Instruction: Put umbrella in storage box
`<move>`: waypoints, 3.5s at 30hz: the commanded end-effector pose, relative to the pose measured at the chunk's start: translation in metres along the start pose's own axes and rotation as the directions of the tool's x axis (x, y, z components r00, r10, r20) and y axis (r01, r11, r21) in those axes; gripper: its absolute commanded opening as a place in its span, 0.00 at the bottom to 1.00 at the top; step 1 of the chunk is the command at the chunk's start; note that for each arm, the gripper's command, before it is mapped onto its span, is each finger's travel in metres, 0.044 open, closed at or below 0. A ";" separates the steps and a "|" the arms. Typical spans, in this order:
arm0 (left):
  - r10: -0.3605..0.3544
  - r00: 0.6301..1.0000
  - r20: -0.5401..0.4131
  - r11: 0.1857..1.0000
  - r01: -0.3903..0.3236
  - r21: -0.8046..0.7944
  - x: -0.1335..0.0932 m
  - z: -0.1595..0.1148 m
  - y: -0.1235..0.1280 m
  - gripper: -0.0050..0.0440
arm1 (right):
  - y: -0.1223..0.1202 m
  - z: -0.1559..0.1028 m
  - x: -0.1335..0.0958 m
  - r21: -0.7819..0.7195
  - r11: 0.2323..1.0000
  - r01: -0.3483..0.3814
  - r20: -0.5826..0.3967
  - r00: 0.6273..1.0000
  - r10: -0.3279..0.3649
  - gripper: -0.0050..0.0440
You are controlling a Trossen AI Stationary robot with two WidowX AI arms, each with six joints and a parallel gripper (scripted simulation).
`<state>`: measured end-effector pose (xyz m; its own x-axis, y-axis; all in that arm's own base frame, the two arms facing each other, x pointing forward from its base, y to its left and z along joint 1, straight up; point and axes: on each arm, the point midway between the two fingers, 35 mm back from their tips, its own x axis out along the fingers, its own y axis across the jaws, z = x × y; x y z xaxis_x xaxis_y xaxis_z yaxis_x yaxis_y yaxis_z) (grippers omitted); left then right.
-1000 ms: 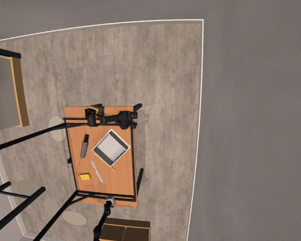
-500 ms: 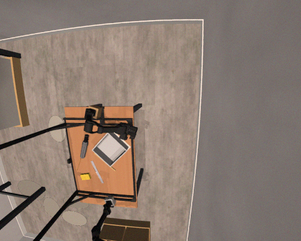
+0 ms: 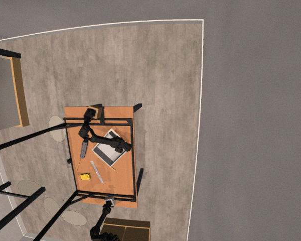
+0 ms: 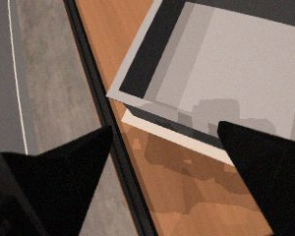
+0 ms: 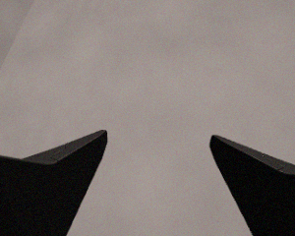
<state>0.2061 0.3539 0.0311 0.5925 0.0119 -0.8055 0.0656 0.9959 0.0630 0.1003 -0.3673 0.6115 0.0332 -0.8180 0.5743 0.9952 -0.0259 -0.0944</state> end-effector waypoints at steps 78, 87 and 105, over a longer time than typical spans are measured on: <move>-0.081 0.801 -0.593 0.997 0.054 -0.063 0.141 0.191 -0.389 0.92 | 0.283 -0.106 -0.396 0.499 0.443 -0.745 -0.555 0.117 0.823 0.92; -0.067 0.805 -0.590 0.998 0.043 -0.054 0.140 0.193 -0.398 0.92 | 0.283 -0.106 -0.407 0.501 0.423 -0.755 -0.558 0.091 0.825 0.92; -0.063 0.806 -0.589 0.998 0.041 -0.052 0.151 0.186 -0.402 0.92 | 0.283 -0.106 -0.410 0.502 0.417 -0.758 -0.559 0.083 0.825 0.92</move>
<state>0.4218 -0.0617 0.0053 0.0185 -0.0075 -0.9998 0.0528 0.9986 -0.0065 0.3590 -0.1011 0.2639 0.7721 -0.4135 -0.4826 0.4359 0.8972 -0.0714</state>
